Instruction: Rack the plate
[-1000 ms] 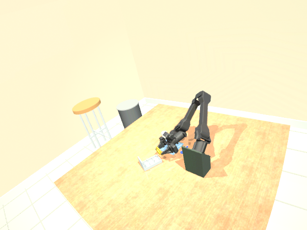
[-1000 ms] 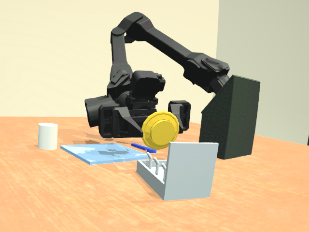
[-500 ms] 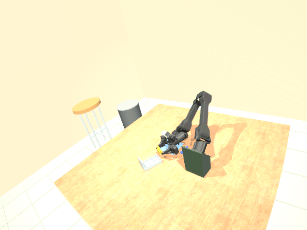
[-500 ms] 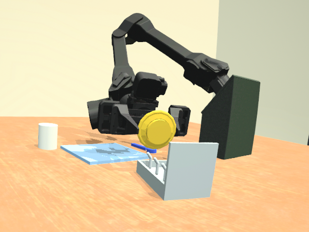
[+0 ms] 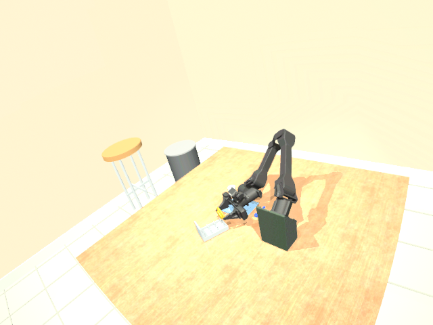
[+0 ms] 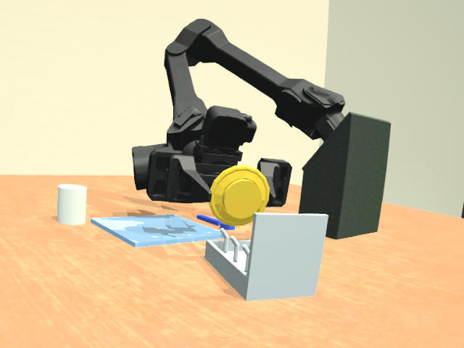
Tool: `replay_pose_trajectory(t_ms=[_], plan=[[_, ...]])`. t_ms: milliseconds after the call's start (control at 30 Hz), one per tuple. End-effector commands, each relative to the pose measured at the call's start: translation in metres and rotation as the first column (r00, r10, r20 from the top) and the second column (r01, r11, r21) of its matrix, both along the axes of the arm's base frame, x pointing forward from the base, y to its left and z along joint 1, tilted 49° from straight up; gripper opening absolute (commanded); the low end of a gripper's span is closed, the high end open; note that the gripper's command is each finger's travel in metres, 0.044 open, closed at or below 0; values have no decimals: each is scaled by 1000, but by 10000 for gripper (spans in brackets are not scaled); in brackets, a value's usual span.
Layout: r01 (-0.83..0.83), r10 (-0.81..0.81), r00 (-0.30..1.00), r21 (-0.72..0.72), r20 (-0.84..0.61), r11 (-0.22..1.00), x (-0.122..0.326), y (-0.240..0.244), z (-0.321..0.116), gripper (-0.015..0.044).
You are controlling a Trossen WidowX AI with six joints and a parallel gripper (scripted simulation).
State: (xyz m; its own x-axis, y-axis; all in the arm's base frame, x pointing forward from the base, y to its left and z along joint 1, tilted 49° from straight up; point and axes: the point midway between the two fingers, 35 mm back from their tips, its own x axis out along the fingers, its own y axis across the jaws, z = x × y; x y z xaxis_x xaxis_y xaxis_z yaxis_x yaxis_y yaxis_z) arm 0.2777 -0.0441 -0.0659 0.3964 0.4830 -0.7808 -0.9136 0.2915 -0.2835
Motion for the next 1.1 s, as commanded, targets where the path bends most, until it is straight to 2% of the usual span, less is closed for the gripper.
replay_pose_trajectory(t_ms=[0,667,833,1067], plan=[[2,-2,1000,2,-8,1000,1,3,-5,0],[-7,7,1000,2,5,1000,10,17,-22,0],[-11,11,1000,0,11,1000,9,0,-36,0],[-2,2,1000,-4,4,1000,9,2,-33,0]])
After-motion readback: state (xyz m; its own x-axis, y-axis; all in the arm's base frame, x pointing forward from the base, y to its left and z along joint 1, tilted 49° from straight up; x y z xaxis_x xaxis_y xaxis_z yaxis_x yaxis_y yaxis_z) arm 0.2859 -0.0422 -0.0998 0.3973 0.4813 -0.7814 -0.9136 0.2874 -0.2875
